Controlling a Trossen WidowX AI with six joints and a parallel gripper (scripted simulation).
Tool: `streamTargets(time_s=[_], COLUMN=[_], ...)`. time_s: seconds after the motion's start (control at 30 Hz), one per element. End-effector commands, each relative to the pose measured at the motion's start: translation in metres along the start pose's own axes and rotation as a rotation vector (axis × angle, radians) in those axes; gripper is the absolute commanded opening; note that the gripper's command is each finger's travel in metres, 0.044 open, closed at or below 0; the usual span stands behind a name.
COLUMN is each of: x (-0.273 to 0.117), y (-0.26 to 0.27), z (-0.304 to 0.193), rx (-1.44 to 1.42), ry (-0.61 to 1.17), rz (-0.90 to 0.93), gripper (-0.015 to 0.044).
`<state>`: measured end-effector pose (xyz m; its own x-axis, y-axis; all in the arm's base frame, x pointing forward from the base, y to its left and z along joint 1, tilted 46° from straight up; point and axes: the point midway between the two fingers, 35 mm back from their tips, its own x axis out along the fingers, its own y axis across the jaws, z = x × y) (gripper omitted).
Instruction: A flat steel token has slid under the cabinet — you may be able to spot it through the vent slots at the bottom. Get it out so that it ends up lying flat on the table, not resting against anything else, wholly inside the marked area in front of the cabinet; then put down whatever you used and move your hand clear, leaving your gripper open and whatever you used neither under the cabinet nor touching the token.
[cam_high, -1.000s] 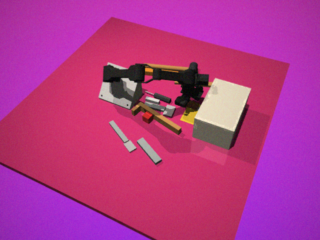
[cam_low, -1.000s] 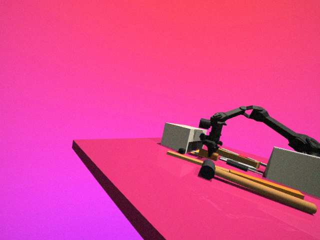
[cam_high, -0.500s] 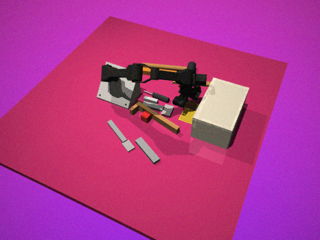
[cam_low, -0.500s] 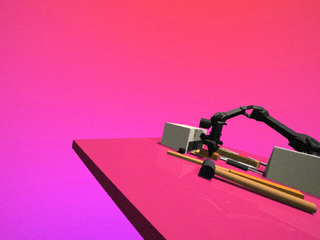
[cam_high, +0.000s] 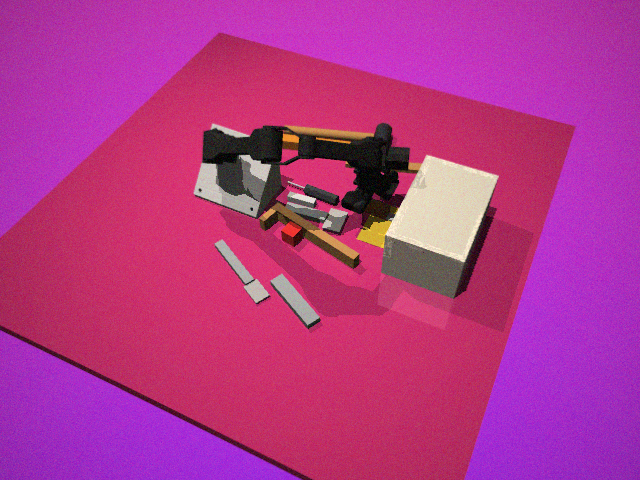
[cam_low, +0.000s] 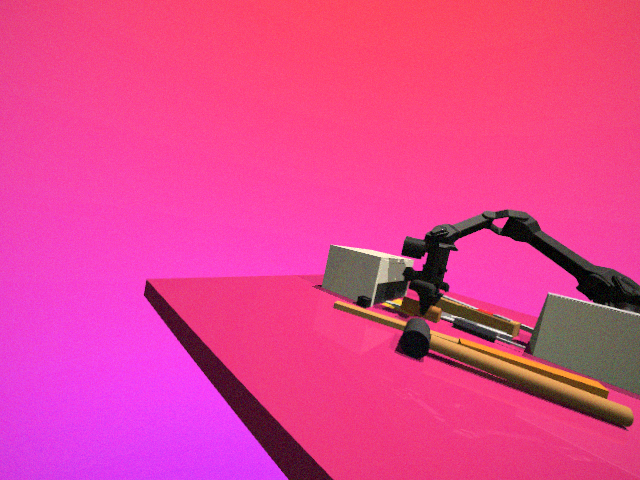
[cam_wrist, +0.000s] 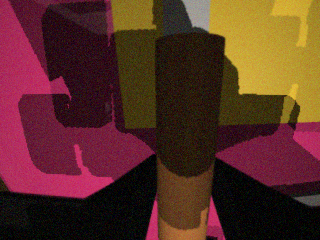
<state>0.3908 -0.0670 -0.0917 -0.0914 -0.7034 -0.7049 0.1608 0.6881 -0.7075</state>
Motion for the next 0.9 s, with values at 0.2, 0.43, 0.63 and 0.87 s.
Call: streamTargets(time_s=[0.2,0.43,0.63,0.87], x=[0.001,0.001,0.001,0.001], y=[0.0,0.0,0.0,0.001], z=[-0.011,-0.018,-0.024,-0.03], rx=[0.003,0.002,0.002,0.002], ry=[0.002,0.002,0.002,0.003], rz=[-0.004,-0.004,-0.004,-0.004], gripper=[0.0,0.0,0.0,0.0])
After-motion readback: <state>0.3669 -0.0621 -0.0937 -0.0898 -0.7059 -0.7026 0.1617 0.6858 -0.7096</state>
